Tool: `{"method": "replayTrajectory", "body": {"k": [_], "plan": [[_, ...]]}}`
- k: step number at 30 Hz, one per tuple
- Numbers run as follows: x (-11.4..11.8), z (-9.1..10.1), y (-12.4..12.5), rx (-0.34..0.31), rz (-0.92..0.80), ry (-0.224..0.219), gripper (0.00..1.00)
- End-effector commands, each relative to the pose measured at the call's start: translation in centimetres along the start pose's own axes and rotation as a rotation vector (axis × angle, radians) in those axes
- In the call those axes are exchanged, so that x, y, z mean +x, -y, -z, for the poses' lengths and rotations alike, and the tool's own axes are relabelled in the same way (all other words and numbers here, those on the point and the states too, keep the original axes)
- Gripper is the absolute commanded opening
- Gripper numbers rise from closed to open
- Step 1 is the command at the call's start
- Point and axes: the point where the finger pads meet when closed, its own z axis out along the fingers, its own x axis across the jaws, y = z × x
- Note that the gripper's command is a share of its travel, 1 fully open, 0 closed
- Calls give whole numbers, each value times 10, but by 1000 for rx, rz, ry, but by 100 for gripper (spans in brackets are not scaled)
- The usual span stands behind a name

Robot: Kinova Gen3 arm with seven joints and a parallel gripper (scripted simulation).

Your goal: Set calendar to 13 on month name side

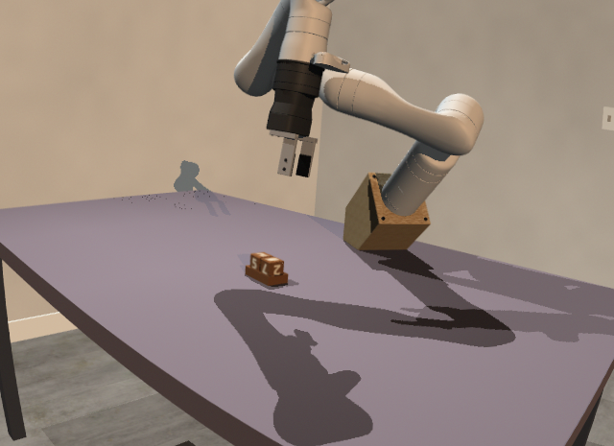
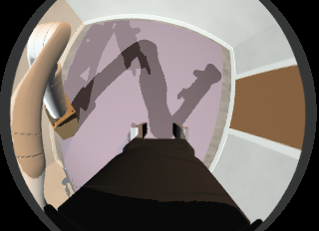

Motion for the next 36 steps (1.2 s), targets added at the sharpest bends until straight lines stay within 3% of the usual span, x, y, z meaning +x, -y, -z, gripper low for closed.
{"method": "replayTrajectory", "body": {"k": [1, 2, 10, 11, 36], "plan": [[0, 1, -1, 0, -5, -3, 100], [-7, -5, -11, 2, -47, 8, 100], [-7, -5, -11, 2, -47, 8, 100], [-14, -10, -20, 5, -87, 19, 100], [-28, -20, -36, 11, -159, 40, 100]]}}
